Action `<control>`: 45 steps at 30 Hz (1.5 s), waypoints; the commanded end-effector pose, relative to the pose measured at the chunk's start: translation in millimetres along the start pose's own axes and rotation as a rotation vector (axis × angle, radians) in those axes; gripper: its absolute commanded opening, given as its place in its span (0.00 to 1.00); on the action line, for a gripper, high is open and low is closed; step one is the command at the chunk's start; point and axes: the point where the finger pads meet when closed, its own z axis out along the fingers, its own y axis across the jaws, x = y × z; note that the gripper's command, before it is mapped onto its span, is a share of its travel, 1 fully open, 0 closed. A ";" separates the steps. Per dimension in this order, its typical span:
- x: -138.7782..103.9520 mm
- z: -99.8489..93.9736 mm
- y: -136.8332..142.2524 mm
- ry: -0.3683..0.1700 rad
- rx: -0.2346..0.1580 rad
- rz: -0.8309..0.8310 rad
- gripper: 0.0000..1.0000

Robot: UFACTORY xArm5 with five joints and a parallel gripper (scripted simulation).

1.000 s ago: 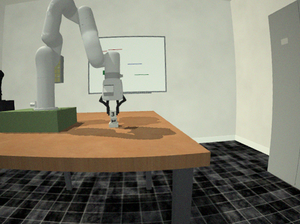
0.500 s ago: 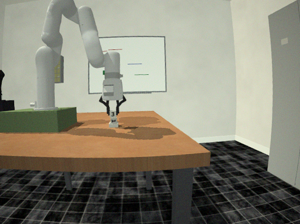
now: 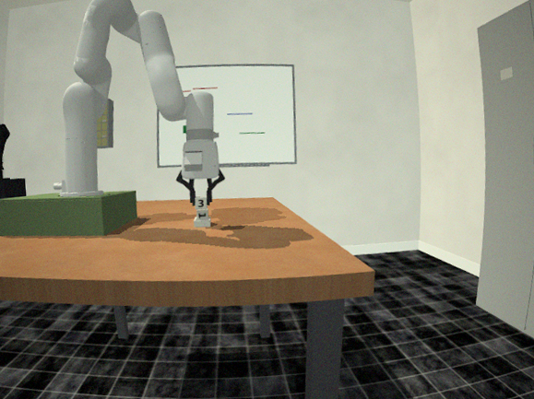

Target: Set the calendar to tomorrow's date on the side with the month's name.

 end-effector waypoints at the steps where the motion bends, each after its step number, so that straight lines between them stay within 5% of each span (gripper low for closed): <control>1: 0.0 -0.7 -1.2 0.000 0.003 0.000 0.29; 45: -0.7 17.2 -1.0 0.000 0.003 0.001 0.29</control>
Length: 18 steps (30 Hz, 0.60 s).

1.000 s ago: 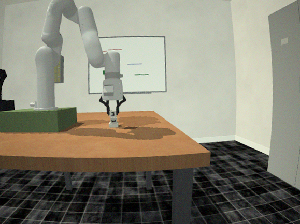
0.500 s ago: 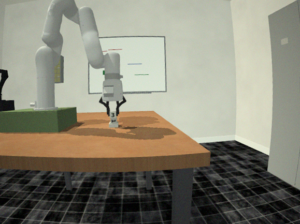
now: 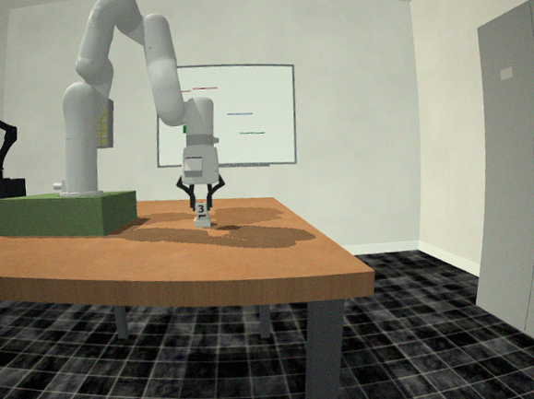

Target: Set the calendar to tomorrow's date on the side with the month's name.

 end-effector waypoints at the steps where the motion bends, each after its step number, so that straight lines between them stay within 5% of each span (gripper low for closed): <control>1: -0.1 3.5 -1.2 0.000 0.003 0.000 0.29; 18: -0.2 9.8 -1.2 0.000 0.003 0.000 0.29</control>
